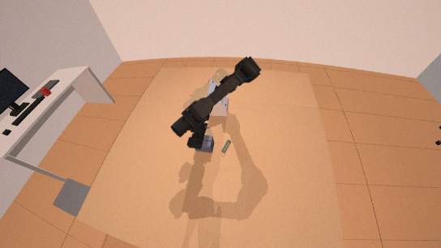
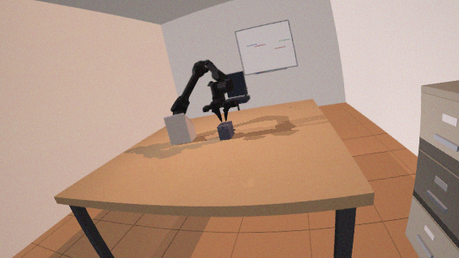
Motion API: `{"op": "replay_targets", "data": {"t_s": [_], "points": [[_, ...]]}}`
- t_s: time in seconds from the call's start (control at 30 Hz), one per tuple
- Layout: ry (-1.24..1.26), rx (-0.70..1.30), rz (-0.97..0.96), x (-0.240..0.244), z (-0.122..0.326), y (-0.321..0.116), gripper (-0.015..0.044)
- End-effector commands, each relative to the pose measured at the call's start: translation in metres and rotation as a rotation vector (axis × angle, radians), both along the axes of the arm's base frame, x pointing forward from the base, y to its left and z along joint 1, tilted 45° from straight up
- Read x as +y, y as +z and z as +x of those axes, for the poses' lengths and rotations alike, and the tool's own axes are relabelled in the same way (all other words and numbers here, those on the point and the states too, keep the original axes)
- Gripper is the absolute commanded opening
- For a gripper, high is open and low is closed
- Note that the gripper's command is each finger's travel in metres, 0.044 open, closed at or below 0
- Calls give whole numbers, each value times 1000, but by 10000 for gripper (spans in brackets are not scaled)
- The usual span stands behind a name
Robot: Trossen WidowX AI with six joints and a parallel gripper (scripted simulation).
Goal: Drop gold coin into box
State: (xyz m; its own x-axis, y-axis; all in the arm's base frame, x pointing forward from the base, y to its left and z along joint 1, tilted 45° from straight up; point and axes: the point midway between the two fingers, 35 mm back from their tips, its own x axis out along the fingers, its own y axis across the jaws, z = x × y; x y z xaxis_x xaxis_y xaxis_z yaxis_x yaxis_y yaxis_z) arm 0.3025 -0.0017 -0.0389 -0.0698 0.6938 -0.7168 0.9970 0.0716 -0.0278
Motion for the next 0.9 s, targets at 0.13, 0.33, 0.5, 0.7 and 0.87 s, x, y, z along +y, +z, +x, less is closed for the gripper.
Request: {"op": "replay_targets", "data": {"t_s": [0.13,0.33,0.5,0.7,0.87], "points": [[0,-1,0,0,0,0,161],[0,0,-1,-6,1,6,239],[0,0,-1,-13,1,13,371],[1,11,6,-42,0,44,440],[1,11,6,-42,0,44,440]]}}
